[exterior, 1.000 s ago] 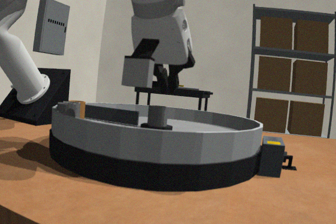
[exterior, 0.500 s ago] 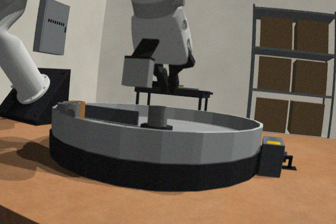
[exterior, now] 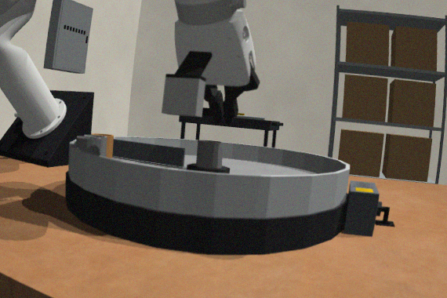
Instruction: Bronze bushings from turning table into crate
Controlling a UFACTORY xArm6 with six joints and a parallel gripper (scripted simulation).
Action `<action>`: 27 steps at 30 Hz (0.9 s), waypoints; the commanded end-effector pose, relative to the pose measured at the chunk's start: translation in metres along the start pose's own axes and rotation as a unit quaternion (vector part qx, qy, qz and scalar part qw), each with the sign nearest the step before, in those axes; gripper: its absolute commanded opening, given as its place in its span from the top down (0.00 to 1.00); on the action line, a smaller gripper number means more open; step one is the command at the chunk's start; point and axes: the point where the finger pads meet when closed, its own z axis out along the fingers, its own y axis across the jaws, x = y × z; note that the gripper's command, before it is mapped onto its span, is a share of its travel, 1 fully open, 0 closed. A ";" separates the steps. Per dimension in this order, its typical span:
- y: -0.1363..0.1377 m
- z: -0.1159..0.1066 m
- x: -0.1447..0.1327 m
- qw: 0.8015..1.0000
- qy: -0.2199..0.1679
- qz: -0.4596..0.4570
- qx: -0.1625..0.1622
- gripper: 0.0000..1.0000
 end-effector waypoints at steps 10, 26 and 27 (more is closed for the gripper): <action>0.056 -0.006 0.005 1.000 0.000 -0.001 0.001 0.90; 0.173 -0.015 0.017 1.000 0.000 -0.001 0.001 0.90; 0.173 -0.015 0.017 1.000 0.000 -0.001 0.001 0.90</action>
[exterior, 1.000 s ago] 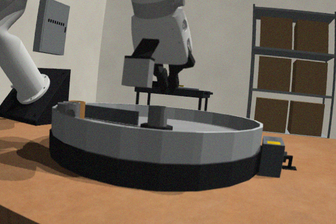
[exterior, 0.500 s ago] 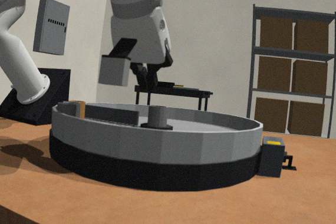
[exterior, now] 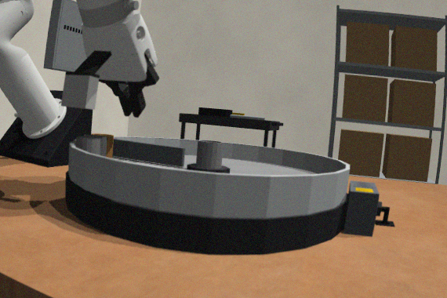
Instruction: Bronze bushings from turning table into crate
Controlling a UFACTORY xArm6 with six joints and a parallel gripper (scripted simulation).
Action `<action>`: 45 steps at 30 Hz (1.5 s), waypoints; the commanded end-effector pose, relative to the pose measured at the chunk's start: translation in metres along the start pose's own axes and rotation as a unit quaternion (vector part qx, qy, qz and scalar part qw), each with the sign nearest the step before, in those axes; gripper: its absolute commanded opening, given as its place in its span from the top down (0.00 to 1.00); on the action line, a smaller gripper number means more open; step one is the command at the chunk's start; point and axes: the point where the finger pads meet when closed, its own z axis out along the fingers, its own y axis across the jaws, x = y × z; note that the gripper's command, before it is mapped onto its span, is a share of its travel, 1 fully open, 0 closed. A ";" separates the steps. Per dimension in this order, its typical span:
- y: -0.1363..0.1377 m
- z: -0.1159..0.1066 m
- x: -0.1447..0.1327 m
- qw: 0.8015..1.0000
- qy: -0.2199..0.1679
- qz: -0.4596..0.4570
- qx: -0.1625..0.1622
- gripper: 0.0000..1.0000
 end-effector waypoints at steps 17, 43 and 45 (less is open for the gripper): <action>0.037 -0.004 0.005 1.000 0.001 0.000 0.014 0.90; 0.036 0.019 0.024 1.000 0.001 0.000 0.014 0.90; 0.036 0.019 0.024 1.000 0.001 0.000 0.014 0.90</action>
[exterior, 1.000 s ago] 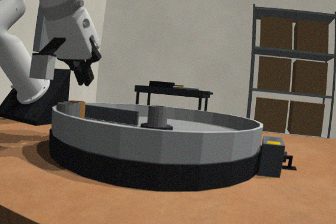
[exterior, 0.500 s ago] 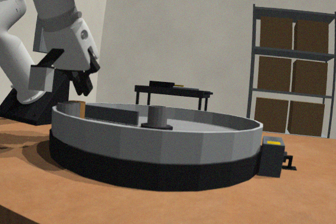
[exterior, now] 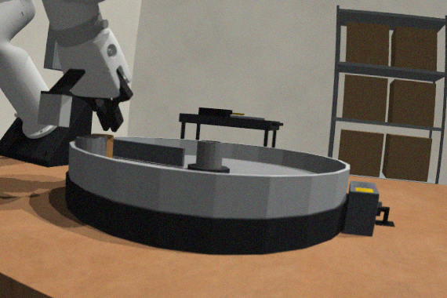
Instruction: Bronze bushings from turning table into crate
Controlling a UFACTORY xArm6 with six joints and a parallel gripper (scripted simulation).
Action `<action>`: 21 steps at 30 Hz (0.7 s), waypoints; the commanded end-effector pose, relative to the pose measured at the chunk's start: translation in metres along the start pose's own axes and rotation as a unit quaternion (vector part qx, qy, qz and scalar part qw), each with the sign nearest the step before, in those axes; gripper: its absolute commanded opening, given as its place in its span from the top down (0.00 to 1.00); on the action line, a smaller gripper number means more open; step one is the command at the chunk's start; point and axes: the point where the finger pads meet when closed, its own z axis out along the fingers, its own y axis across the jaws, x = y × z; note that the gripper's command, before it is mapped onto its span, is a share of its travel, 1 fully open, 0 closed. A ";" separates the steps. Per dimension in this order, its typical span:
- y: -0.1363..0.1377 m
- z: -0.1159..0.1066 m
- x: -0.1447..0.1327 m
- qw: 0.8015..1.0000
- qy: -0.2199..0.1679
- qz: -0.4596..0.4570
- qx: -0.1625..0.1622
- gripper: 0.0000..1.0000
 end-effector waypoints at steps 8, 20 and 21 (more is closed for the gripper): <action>-0.001 0.002 0.002 1.000 0.000 0.000 0.001 0.90; -0.001 0.010 0.008 1.000 0.000 0.000 0.001 0.90; -0.001 0.010 0.009 1.000 0.000 0.000 0.001 0.90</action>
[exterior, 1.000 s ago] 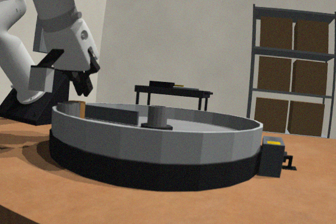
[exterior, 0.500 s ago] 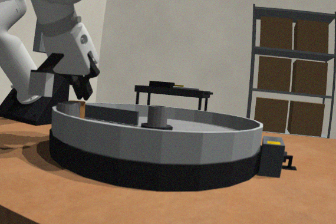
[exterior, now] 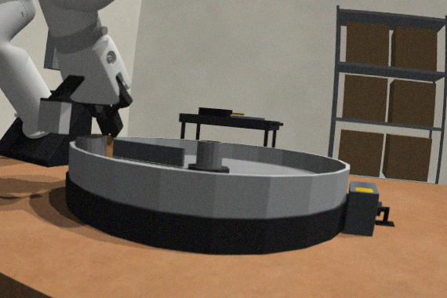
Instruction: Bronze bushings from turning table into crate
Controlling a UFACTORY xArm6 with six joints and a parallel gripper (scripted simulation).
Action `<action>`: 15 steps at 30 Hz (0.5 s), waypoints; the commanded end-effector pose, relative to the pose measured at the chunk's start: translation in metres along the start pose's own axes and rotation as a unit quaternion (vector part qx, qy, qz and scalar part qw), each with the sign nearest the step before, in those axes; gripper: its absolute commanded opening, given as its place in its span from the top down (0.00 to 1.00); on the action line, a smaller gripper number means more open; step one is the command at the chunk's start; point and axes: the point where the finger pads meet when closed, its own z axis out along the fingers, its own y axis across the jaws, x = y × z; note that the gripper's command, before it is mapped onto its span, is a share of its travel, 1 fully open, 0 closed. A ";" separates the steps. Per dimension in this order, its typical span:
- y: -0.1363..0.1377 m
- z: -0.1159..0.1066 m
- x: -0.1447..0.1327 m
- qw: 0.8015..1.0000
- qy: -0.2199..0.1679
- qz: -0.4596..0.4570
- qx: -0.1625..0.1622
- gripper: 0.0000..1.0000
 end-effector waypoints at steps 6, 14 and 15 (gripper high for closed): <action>-0.001 0.003 0.003 1.000 0.000 0.000 0.001 0.90; -0.001 0.003 0.003 1.000 0.000 0.000 0.001 1.00; -0.001 0.003 0.003 1.000 0.000 0.000 0.001 1.00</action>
